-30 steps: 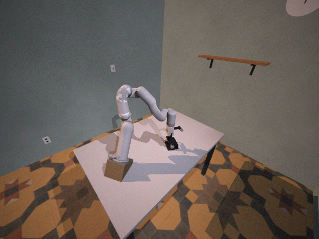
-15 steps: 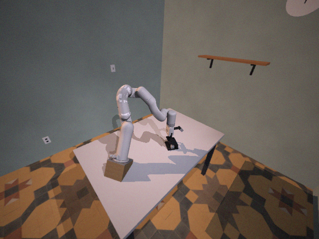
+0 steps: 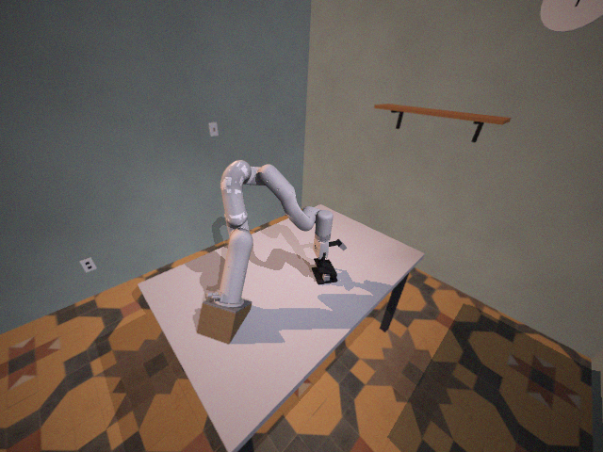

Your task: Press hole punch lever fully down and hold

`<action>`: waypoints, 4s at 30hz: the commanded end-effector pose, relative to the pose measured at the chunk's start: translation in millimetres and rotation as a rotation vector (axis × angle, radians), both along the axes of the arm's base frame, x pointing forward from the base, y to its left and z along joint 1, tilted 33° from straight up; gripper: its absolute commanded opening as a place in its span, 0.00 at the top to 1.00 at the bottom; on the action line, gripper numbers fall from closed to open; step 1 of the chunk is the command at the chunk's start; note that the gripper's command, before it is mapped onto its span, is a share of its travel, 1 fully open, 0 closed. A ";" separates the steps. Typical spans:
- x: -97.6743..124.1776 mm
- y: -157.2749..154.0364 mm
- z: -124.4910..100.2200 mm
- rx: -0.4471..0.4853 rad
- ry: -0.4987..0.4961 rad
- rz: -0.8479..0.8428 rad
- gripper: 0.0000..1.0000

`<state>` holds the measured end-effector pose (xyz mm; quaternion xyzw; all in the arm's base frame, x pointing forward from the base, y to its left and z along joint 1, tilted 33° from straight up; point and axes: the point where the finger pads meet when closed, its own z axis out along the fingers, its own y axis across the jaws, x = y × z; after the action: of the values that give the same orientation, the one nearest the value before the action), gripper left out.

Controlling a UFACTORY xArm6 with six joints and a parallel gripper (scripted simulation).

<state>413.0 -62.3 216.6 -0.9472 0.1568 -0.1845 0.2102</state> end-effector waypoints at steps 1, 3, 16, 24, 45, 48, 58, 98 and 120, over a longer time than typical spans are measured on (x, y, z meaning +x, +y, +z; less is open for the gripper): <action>1.5 0.6 -1.5 -0.001 -0.002 0.000 1.00; 1.5 0.6 -1.6 -0.001 -0.002 0.000 1.00; 1.8 0.8 -2.1 -0.001 -0.002 0.000 1.00; 4.8 3.3 -8.2 0.000 -0.002 0.000 1.00; 6.2 4.4 -11.0 0.000 -0.002 0.000 1.00; 7.5 5.5 -13.7 -0.001 -0.002 0.000 1.00; 9.8 7.4 -18.4 -0.001 -0.002 0.000 1.00; 11.4 8.7 -21.7 -0.001 -0.002 0.000 1.00; 11.4 8.7 -21.7 -0.001 -0.002 0.000 1.00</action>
<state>424.7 -54.0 195.6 -0.9470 0.1569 -0.1864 0.2096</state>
